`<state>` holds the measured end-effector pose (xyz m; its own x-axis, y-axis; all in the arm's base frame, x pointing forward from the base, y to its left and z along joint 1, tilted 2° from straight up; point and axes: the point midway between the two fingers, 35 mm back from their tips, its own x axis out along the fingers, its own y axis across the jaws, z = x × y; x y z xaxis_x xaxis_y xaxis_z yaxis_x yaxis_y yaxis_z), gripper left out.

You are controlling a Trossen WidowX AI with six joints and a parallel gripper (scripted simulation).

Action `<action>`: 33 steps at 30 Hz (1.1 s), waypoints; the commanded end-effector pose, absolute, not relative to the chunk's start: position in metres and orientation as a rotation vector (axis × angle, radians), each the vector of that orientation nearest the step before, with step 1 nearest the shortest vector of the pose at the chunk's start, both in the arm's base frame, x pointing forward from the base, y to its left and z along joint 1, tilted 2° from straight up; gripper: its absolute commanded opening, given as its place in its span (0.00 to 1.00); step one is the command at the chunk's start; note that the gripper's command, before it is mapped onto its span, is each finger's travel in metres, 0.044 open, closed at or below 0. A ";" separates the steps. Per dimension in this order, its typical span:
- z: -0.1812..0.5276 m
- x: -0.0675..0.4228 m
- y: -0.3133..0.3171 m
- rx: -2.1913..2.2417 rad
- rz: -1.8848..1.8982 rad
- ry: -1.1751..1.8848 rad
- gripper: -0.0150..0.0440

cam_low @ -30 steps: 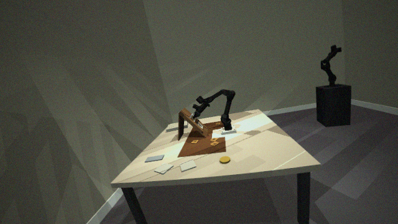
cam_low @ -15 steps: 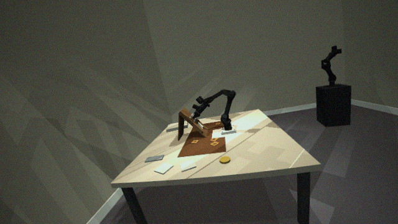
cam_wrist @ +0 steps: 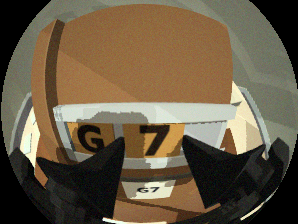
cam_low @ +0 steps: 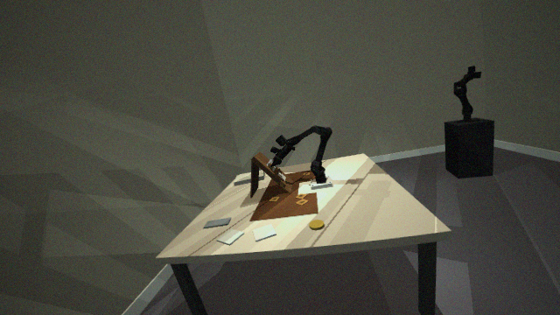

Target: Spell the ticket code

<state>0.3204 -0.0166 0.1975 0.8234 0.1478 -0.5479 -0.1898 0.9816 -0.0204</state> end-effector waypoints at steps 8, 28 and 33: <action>0.201 0.316 -0.017 -0.075 0.175 0.570 0.75; 0.207 0.307 -0.019 -0.075 0.174 0.571 0.75; 0.207 0.305 -0.020 -0.075 0.174 0.571 0.75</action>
